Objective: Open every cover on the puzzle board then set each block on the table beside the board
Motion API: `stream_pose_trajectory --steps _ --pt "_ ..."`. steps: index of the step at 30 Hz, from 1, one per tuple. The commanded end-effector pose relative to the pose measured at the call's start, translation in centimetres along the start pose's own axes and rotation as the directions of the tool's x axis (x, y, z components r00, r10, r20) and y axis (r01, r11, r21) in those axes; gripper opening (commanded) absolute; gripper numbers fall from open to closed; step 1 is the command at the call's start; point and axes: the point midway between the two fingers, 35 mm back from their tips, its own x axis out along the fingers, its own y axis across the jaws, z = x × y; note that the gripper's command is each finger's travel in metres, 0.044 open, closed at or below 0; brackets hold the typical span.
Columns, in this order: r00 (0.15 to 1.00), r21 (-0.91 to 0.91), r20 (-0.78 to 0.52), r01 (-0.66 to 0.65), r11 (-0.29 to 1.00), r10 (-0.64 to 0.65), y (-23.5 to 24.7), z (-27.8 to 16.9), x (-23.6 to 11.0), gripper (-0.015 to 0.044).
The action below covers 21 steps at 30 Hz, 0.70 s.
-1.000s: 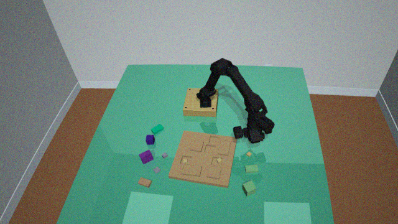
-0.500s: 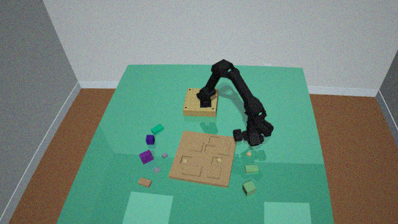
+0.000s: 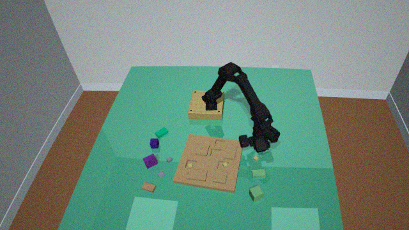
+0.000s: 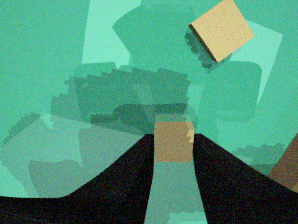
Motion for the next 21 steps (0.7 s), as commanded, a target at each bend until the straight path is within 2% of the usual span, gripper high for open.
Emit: stream_pose_trajectory --steps 1,12,21 --pt "1.0 0.0 0.001 0.0 1.0 0.0 0.0 0.0 -0.1 0.0159" --pt "1.0 0.0 0.001 0.0 1.0 0.0 0.0 0.0 -0.3 0.044" --pt "1.0 0.001 0.0 -0.001 1.0 0.001 0.1 0.2 -3.0 0.044"
